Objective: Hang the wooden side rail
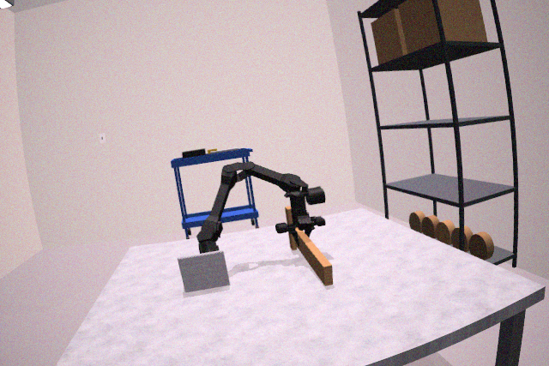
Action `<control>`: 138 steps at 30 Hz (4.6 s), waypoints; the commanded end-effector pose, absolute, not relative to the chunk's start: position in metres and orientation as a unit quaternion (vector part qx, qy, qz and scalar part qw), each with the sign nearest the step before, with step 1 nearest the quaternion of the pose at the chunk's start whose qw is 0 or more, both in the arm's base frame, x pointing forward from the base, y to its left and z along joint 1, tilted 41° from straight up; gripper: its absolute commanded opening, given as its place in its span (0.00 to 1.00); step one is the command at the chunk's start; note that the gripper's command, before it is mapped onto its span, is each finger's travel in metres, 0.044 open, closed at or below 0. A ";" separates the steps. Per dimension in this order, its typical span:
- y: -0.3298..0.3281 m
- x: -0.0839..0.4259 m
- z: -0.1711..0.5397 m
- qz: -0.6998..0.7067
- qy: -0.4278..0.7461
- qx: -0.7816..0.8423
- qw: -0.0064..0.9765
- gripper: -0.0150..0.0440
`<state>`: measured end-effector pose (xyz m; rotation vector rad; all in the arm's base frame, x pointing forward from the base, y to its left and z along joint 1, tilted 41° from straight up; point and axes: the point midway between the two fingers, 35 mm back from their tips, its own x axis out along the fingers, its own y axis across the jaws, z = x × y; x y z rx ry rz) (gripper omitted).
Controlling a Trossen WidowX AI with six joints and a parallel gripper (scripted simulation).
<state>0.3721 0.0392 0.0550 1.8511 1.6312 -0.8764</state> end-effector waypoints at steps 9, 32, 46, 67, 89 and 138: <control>0.040 0.373 0.057 -0.323 0.599 0.685 0.259 0.25; 0.041 0.374 0.059 -0.323 0.599 0.685 0.259 0.25; 0.041 0.375 0.061 -0.323 0.599 0.685 0.259 0.25; 0.044 0.375 0.058 -0.323 0.599 0.685 0.259 0.25; 0.046 0.375 0.056 -0.323 0.599 0.685 0.259 0.25; 0.050 0.375 0.051 -0.326 0.599 0.684 0.259 0.57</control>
